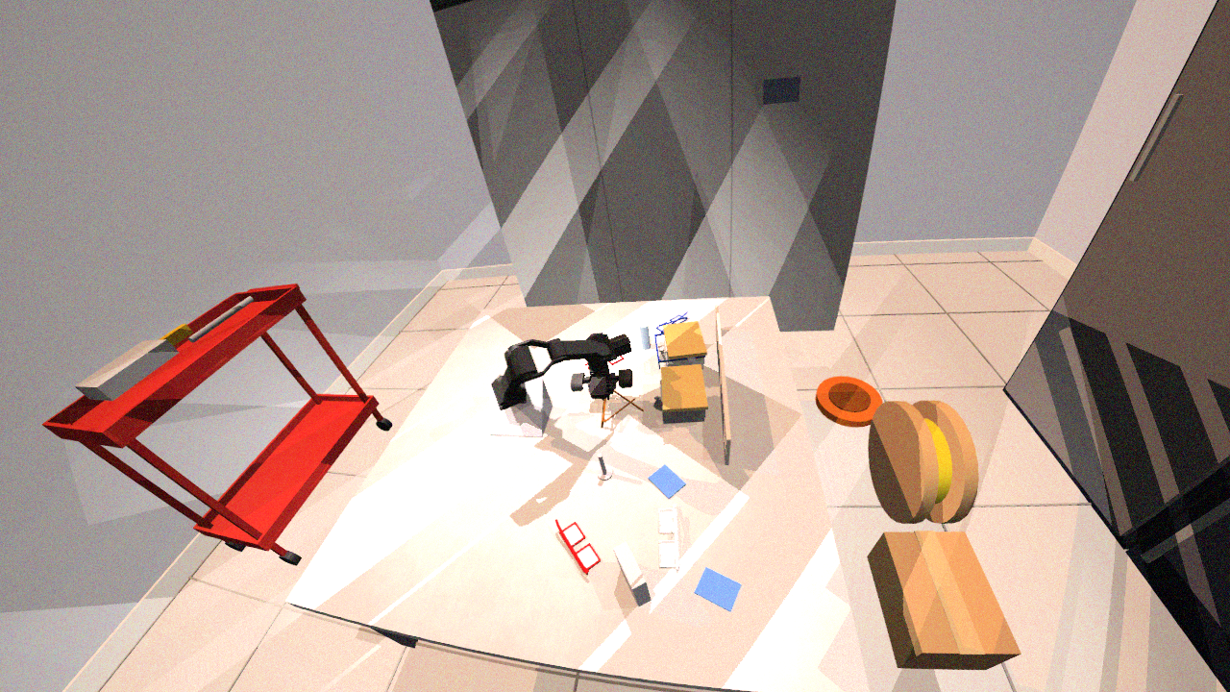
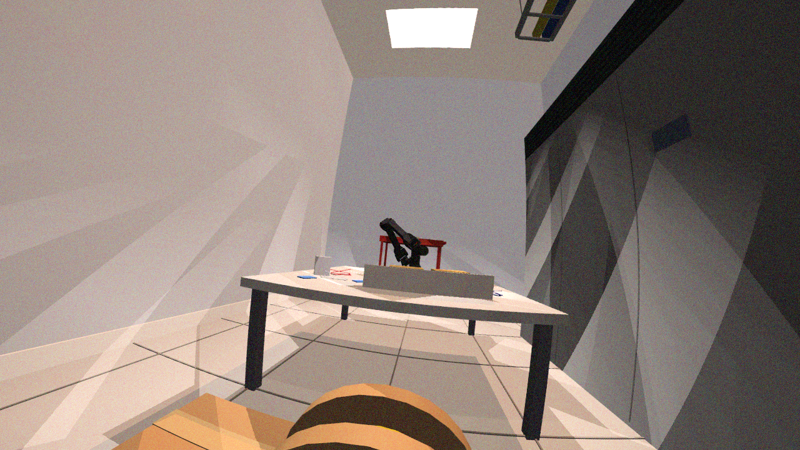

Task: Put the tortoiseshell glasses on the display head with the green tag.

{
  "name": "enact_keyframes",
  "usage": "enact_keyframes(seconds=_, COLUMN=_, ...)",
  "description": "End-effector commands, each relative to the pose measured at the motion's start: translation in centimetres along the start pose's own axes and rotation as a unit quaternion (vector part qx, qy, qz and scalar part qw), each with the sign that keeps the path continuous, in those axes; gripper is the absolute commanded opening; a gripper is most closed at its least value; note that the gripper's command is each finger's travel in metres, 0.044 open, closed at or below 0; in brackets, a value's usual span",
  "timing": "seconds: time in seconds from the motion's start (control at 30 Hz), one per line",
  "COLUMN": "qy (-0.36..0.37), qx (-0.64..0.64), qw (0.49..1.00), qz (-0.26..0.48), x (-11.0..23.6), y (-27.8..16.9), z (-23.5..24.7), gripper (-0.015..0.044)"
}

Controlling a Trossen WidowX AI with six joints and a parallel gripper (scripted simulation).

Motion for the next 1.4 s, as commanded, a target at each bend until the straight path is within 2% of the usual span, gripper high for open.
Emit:
enact_keyframes(seconds=0.0, qy=0.0, qx=0.0, qw=1.0, qz=0.0, x=0.0, y=0.0, z=0.0, gripper=0.0033)
enact_keyframes(seconds=0.17, qy=0.0, qx=0.0, qw=1.0, qz=0.0, x=0.0, y=0.0, z=0.0, gripper=0.0)
enact_keyframes(seconds=0.4, qy=0.0, qx=0.0, qw=1.0, qz=0.001, x=0.6, y=0.0, z=0.1, gripper=0.0)
enact_keyframes(seconds=0.9, qy=0.002, qx=0.001, qw=1.0, qz=0.002, x=10.0, y=-0.3, z=0.1, gripper=0.0)
enact_keyframes(seconds=1.13, qy=0.002, qx=0.001, qw=1.0, qz=0.003, x=10.4, y=0.4, z=0.2, gripper=0.0)
enact_keyframes(seconds=1.37, qy=0.004, qx=0.003, qw=1.0, qz=0.01, x=10.6, y=4.7, z=0.7, gripper=0.0)
Point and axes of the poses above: the point midway between the two fingers, 35 mm back from their tips, its own x axis back along the fingers, its own z axis across the jaws, y = z × x, the point moved 7 cm from there along x, back along the fingers, and after that the axes turned 3 degrees about x, right-handed, at the moved point
